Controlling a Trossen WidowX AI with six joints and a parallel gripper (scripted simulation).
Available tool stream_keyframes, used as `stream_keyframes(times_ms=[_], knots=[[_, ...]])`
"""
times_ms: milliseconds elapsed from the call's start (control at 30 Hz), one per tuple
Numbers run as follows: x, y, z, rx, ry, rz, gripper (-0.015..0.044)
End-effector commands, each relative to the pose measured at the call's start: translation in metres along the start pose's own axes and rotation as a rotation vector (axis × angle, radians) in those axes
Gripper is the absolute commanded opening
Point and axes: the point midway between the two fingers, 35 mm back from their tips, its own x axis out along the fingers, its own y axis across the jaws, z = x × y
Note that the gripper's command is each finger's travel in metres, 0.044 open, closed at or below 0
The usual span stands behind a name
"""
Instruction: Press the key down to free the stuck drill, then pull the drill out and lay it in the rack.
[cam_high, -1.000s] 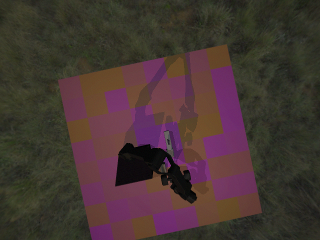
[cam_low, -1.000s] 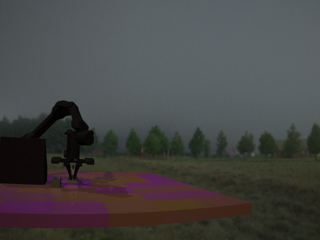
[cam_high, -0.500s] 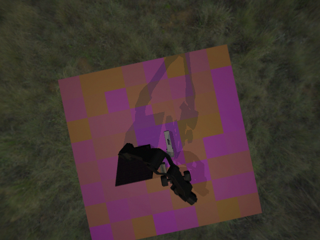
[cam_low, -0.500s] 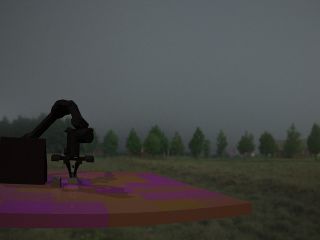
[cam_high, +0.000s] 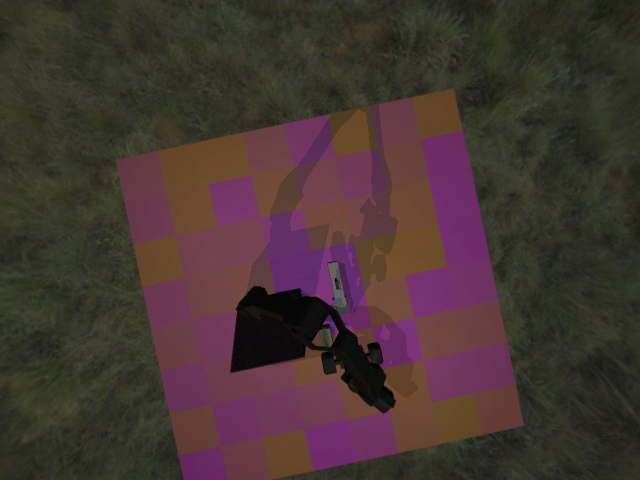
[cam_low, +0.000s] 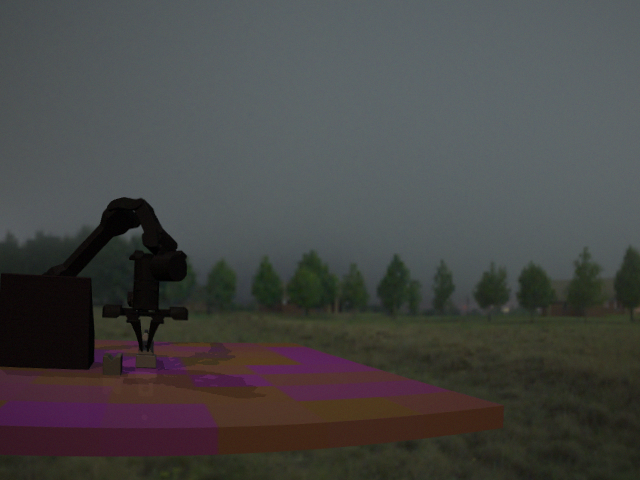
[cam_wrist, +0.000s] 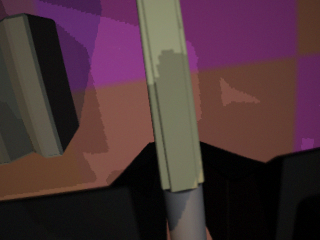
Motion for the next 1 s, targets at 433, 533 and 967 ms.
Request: stream_keyframes(times_ms=[433,533,967], knots=[[-0.009,0.001,-0.001,-0.004,0.004,0.001,0.0],[-0.008,0.007,-0.002,-0.004,0.004,0.001,0.0],[-0.009,0.03,-0.01,-0.004,0.005,0.002,0.0]])
